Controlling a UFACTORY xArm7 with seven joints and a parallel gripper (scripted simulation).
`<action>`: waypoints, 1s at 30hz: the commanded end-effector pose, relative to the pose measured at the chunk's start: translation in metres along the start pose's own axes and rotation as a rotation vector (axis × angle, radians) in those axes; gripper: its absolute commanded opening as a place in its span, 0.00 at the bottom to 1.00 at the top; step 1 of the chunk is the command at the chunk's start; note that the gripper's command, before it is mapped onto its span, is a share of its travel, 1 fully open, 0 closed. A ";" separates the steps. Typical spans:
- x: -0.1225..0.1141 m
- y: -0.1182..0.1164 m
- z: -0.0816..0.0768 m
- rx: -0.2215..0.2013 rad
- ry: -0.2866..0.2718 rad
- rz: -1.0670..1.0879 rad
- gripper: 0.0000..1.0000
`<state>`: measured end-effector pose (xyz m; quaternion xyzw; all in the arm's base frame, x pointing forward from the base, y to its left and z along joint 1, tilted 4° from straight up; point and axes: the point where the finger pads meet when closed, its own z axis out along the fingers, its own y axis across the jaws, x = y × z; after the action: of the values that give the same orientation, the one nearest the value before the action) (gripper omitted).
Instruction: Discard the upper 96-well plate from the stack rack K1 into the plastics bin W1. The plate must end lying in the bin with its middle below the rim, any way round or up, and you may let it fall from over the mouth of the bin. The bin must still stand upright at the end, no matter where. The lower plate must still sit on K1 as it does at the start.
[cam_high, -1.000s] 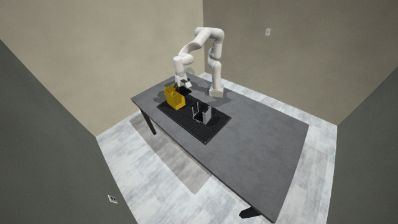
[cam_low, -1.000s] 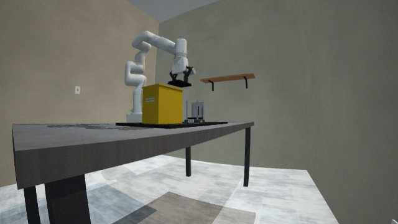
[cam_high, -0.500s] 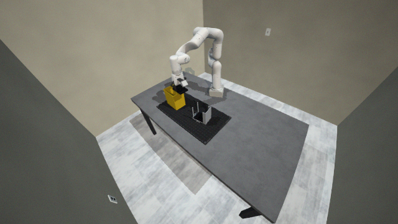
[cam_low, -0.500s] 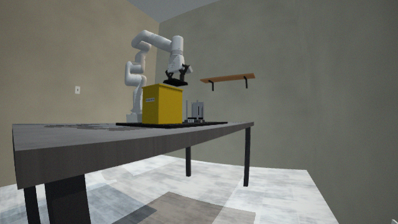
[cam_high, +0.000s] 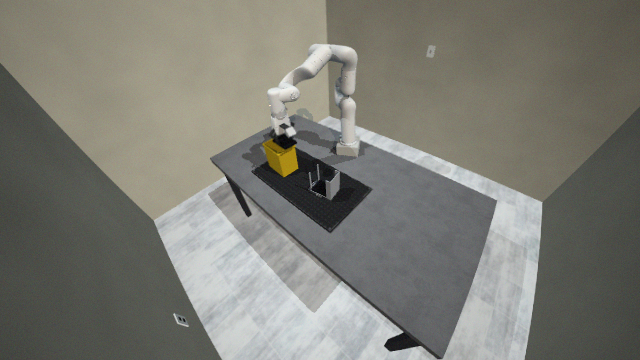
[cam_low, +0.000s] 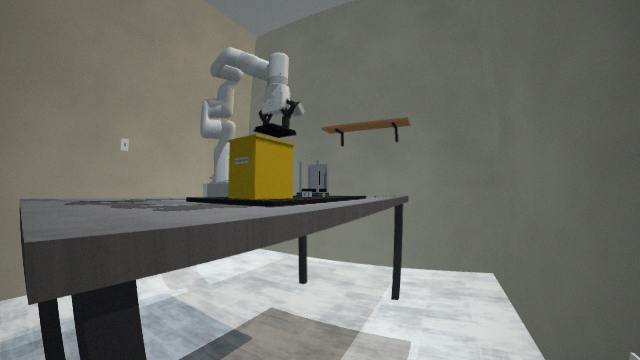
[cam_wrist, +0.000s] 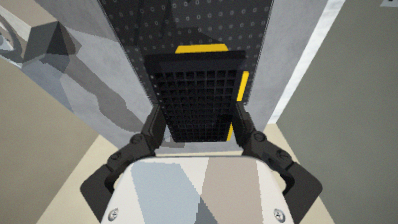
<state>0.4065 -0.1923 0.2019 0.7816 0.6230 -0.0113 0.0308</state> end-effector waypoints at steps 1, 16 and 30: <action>-0.014 0.003 -0.001 -0.004 -0.001 0.000 0.00; -0.057 0.007 0.001 -0.004 -0.001 0.000 0.00; -0.071 0.008 0.002 -0.004 -0.001 0.000 0.00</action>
<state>0.3978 -0.2626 0.2027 0.7812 0.6234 -0.0111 0.0306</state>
